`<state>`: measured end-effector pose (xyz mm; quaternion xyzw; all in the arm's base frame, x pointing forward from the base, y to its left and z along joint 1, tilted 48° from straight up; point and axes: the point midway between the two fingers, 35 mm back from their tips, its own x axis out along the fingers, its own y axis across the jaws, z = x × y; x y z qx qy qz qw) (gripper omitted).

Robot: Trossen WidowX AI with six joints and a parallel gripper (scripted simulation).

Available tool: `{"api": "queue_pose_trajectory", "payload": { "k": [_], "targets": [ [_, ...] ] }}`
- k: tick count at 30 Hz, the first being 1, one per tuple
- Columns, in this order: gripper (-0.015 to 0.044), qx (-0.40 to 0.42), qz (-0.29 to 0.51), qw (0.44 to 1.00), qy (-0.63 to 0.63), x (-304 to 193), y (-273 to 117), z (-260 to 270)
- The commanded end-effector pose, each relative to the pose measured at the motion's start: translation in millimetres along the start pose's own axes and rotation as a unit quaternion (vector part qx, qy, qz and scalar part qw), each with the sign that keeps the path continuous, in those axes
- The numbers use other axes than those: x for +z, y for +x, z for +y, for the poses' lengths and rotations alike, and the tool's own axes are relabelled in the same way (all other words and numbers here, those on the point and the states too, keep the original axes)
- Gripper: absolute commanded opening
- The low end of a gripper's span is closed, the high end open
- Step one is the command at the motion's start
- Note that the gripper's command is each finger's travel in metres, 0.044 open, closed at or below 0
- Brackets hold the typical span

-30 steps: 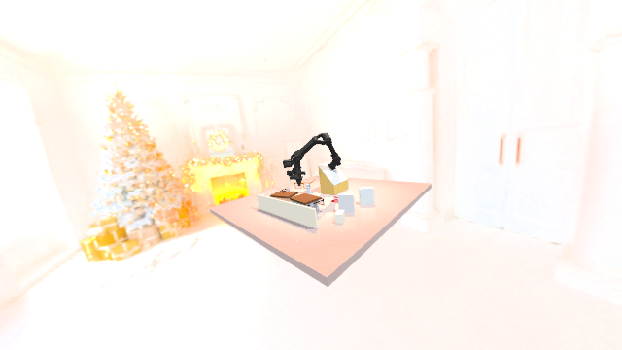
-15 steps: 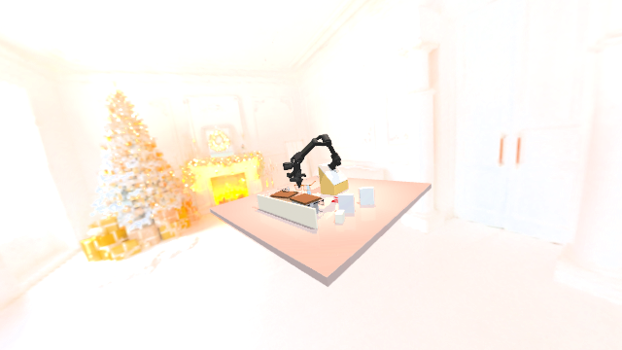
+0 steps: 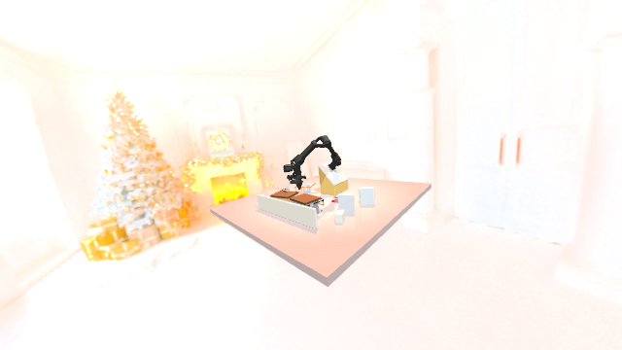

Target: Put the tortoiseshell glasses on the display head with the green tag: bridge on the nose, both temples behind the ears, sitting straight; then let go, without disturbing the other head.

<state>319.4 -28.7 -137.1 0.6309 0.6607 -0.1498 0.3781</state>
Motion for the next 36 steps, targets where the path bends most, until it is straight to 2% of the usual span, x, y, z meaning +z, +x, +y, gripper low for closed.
{"api": "queue_pose_trajectory", "payload": {
  "k": [1, 36],
  "targets": [
    [0.0, -0.003, 0.005, 1.0, 0.004, -2.5, 7.8, -3.0],
    [0.0, -0.002, 0.007, 1.0, 0.004, -5.7, 45.6, -5.0]
  ]
}}
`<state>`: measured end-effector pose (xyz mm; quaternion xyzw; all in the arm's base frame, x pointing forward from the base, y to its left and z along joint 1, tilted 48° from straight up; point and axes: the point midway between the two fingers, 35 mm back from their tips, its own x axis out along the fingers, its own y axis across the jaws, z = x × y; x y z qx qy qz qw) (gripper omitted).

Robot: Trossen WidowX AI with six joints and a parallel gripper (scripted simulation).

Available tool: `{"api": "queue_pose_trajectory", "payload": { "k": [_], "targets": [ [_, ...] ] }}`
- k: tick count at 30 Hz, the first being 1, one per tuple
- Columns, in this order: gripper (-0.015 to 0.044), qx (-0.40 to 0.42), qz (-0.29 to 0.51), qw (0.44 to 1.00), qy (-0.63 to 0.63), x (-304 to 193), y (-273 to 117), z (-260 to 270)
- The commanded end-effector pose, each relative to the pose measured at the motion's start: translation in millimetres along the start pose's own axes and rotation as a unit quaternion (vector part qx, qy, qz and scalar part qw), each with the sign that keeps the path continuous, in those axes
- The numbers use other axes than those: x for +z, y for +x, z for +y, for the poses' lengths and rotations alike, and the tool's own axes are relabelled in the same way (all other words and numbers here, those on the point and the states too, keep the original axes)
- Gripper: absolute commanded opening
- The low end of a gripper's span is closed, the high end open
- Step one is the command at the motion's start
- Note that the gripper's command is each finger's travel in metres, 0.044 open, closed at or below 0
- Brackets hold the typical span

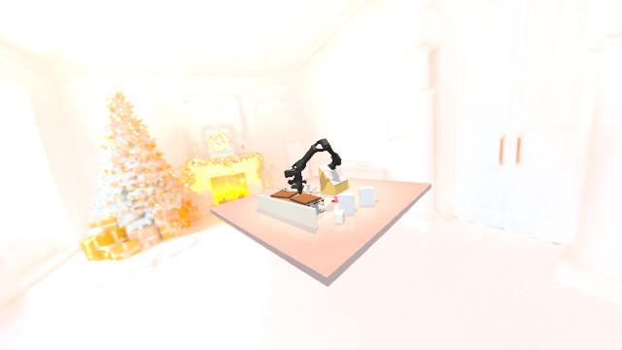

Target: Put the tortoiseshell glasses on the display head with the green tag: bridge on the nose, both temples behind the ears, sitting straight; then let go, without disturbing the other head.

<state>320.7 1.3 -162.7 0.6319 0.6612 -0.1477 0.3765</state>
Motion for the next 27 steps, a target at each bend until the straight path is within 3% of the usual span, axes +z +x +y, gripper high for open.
{"api": "queue_pose_trajectory", "payload": {
  "k": [1, 27],
  "targets": [
    [0.0, -0.003, 0.005, 1.0, 0.004, -3.1, 7.3, -3.9],
    [0.0, -0.003, 0.006, 1.0, 0.004, -4.7, 18.2, -5.2]
  ]
}}
